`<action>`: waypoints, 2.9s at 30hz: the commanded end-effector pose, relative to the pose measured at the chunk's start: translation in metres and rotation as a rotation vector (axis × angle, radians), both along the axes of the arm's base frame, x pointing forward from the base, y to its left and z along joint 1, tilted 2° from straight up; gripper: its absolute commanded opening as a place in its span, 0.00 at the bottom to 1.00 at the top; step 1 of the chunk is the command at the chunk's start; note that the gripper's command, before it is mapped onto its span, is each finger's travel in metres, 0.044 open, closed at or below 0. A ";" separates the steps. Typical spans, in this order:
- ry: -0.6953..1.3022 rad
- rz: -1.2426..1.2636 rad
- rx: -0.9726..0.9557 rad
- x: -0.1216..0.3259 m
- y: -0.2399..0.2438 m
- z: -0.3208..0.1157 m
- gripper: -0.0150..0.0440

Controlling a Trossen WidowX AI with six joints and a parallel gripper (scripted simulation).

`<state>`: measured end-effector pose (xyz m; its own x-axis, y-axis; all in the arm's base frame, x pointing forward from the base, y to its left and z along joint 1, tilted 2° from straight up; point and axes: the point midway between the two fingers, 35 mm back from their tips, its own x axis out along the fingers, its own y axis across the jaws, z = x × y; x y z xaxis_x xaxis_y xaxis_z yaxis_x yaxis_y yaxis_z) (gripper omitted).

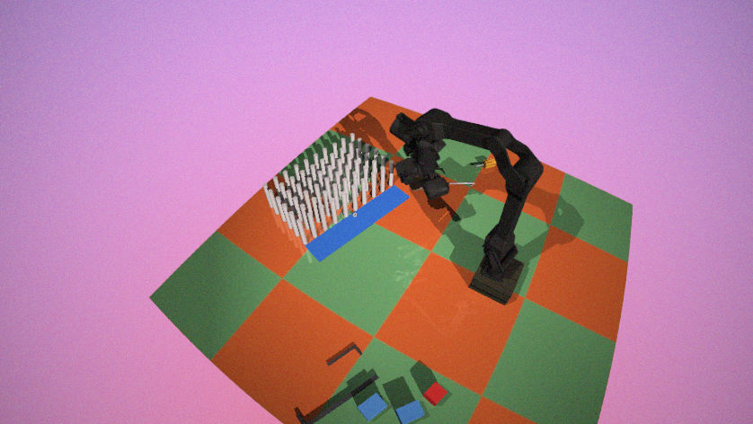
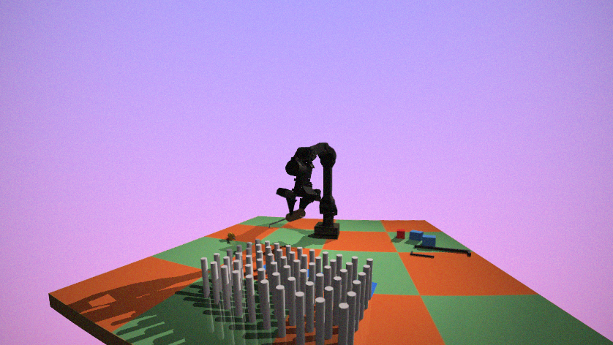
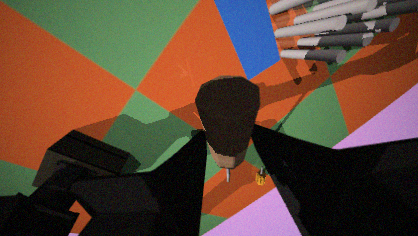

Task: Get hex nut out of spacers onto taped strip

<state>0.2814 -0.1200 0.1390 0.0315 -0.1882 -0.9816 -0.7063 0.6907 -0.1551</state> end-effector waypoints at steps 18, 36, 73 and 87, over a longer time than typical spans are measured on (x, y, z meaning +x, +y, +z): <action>-0.099 -0.675 0.148 -0.012 -0.069 0.002 0.25; -0.168 -1.263 0.275 -0.038 -0.130 0.003 0.25; -0.264 -2.478 0.580 -0.140 -0.245 0.006 0.25; -0.274 -2.928 0.742 -0.196 -0.278 0.007 0.25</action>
